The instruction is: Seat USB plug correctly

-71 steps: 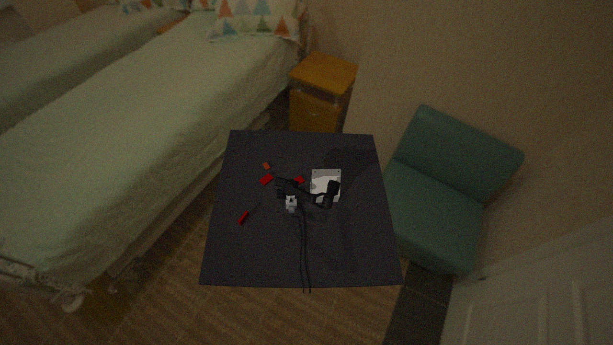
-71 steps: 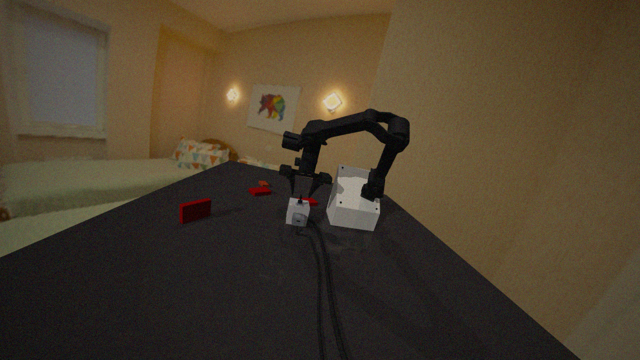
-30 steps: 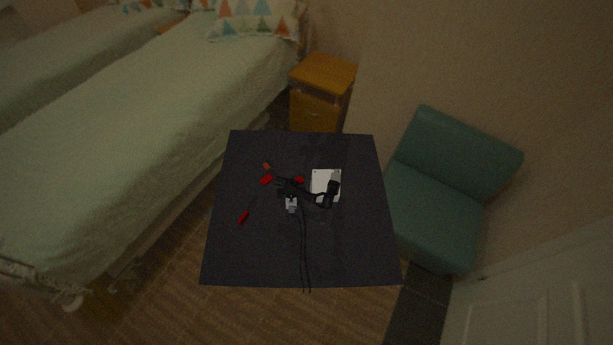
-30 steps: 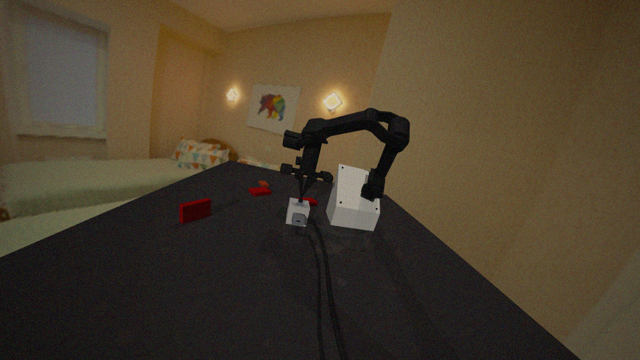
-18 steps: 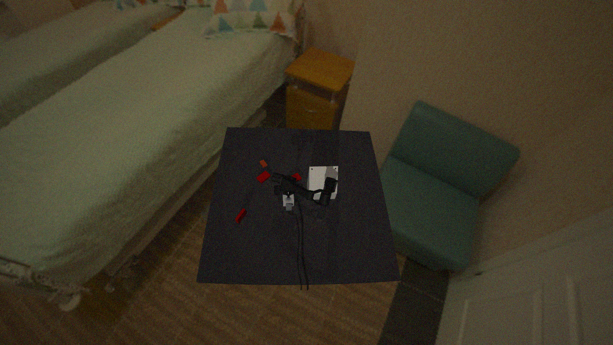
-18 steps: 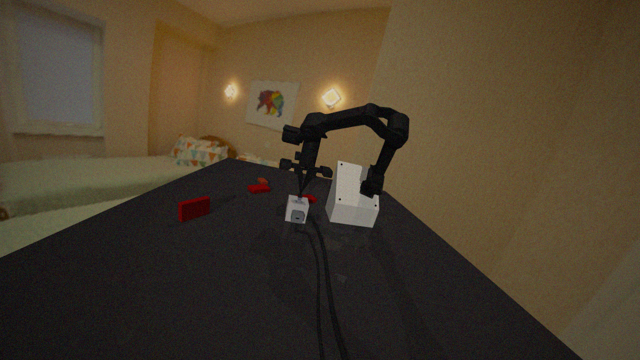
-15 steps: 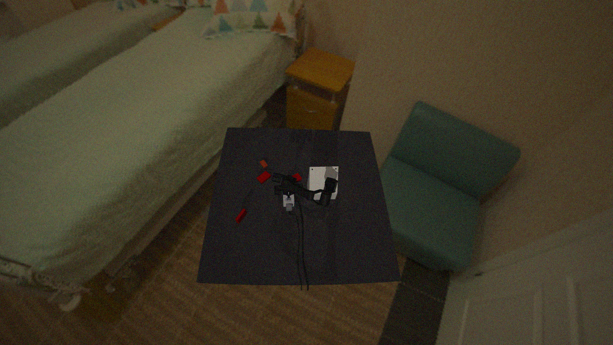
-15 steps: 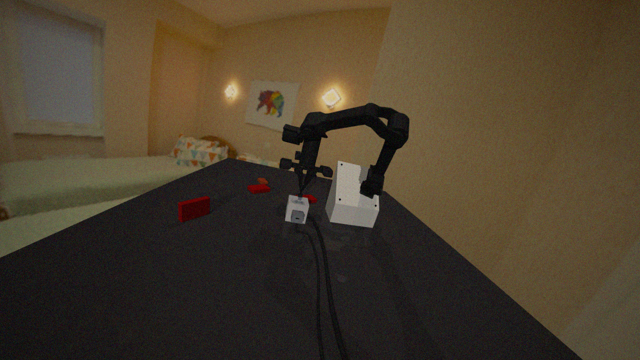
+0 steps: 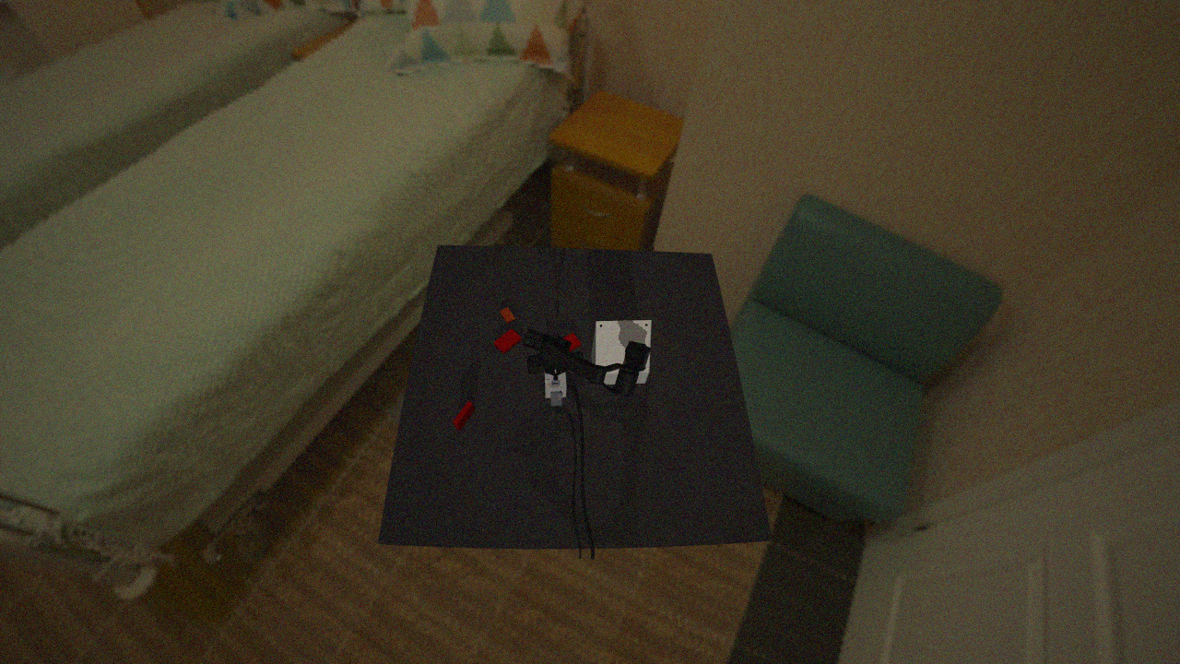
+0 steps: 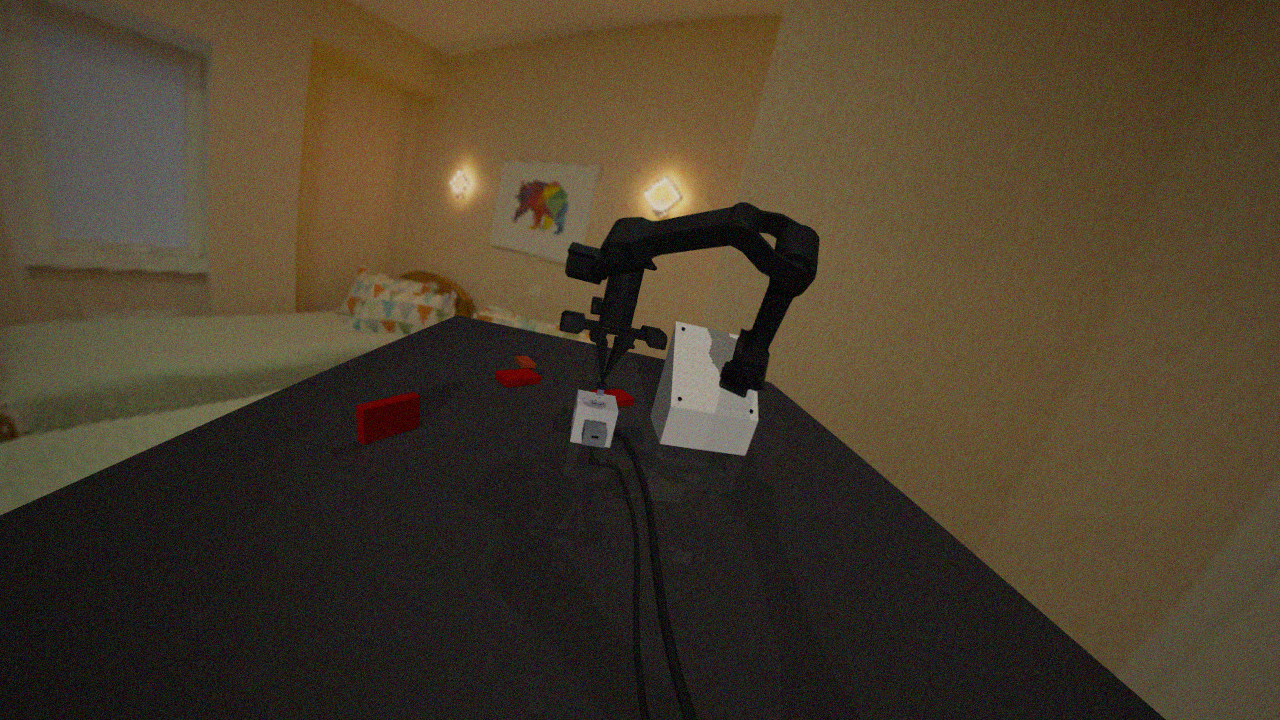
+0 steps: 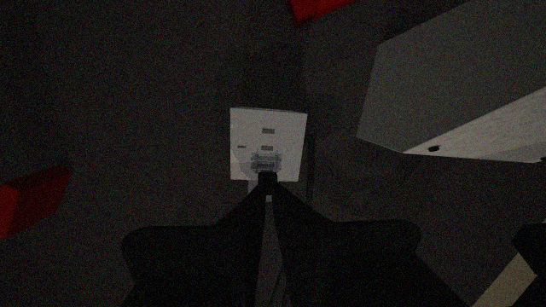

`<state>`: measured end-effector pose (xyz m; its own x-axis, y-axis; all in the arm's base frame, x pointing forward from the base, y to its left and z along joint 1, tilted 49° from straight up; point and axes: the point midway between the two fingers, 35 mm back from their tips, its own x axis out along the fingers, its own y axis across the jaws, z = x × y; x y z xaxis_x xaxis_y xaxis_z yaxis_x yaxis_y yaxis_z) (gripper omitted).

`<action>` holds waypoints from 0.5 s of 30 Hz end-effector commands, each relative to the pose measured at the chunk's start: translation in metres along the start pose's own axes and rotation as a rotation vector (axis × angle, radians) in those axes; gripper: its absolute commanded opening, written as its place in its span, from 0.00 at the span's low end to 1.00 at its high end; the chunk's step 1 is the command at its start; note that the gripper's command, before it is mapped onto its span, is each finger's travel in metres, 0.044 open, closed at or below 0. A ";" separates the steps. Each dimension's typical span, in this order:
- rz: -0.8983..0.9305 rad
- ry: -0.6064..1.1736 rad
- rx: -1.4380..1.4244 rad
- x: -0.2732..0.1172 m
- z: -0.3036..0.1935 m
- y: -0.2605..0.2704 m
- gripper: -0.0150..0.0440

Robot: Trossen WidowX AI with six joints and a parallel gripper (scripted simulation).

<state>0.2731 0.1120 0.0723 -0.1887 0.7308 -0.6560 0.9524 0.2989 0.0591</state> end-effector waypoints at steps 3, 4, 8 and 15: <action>0.007 -0.007 -0.010 -0.005 0.000 0.002 0.25; 0.007 -0.007 -0.010 -0.005 0.000 0.002 0.25; 0.004 -0.004 -0.020 -0.004 0.000 0.001 0.25; 0.002 -0.001 -0.164 -0.003 0.000 0.001 0.25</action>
<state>0.2747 0.1099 0.0744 -0.1847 0.7314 -0.6565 0.9233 0.3579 0.1390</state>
